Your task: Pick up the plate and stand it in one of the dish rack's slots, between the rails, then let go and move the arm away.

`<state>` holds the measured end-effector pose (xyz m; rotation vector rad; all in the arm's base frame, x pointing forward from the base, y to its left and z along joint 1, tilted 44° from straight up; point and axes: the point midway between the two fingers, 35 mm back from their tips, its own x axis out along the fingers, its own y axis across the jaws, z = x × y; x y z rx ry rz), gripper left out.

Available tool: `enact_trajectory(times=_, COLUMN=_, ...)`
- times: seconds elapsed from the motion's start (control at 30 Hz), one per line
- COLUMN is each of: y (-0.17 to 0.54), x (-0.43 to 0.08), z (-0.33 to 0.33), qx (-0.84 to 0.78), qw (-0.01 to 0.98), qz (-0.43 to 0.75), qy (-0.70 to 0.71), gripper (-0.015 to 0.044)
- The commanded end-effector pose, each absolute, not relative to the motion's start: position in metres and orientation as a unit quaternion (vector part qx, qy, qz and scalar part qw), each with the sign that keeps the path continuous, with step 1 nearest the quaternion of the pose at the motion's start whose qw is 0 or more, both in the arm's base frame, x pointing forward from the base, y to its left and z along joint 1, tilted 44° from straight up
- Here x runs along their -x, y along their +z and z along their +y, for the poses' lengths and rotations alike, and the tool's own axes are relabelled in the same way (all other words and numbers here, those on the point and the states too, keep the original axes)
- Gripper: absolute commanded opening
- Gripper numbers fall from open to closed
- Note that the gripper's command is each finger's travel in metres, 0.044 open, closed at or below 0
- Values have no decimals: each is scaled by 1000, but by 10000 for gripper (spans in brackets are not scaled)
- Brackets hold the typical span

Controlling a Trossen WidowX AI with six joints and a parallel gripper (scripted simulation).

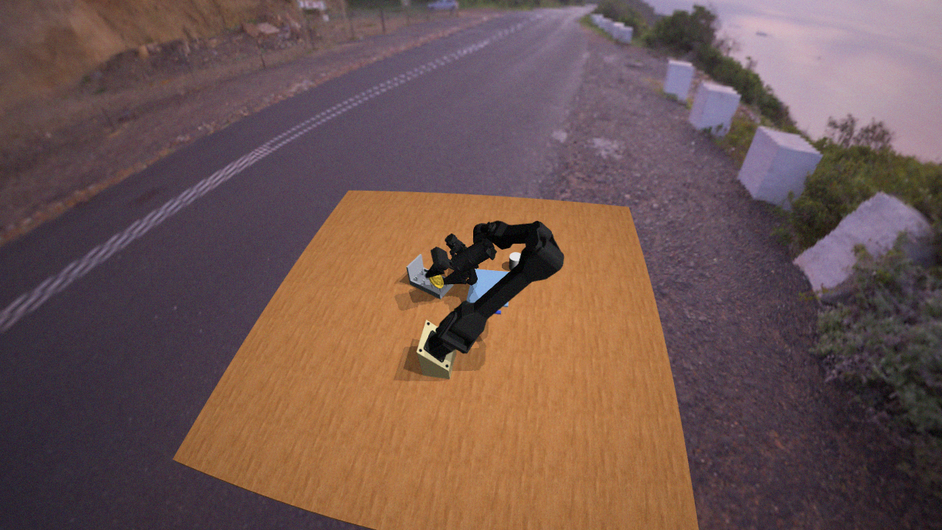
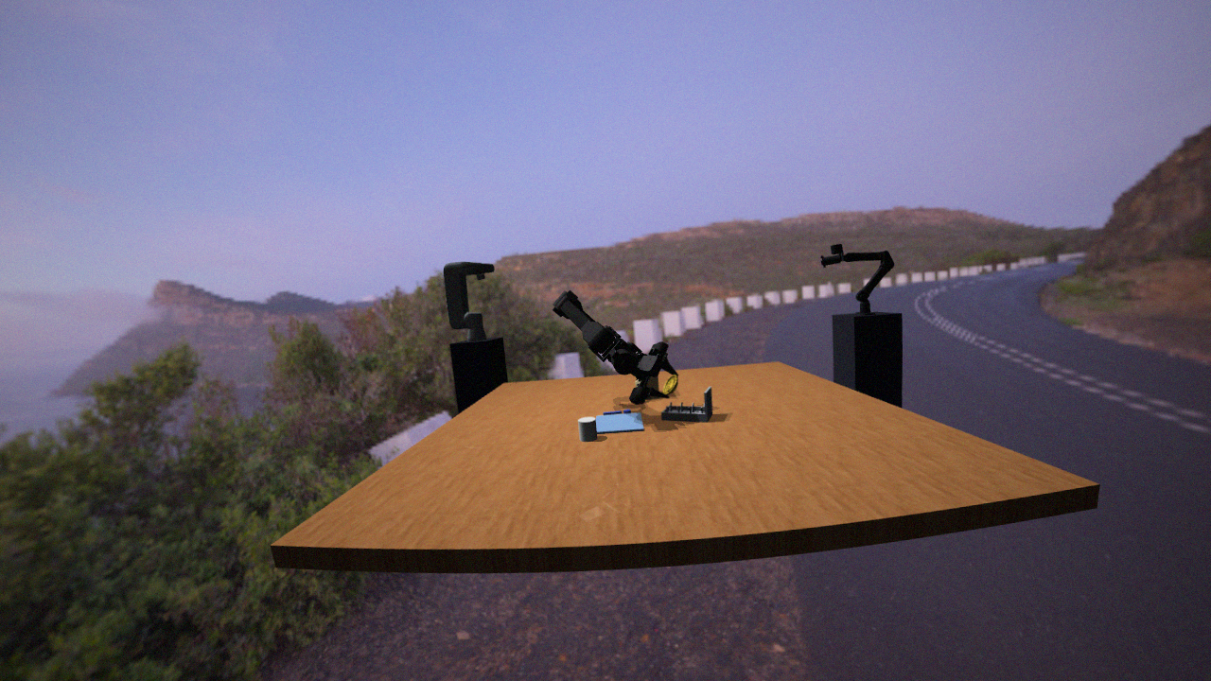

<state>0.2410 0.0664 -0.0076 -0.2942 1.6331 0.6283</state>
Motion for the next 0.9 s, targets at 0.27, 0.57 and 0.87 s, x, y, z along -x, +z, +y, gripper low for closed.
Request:
enact_trajectory(times=0.27, y=-15, x=-244, z=58, qx=148, qw=663, qz=617, qy=397, gripper=0)
enact_trajectory(times=0.57, y=-17, x=-247, z=50, qx=182, qw=691, qz=521, qy=466, gripper=0)
enact_trajectory(times=0.87, y=-16, x=-250, z=41, qx=231, qw=716, qz=413, qy=513, gripper=0)
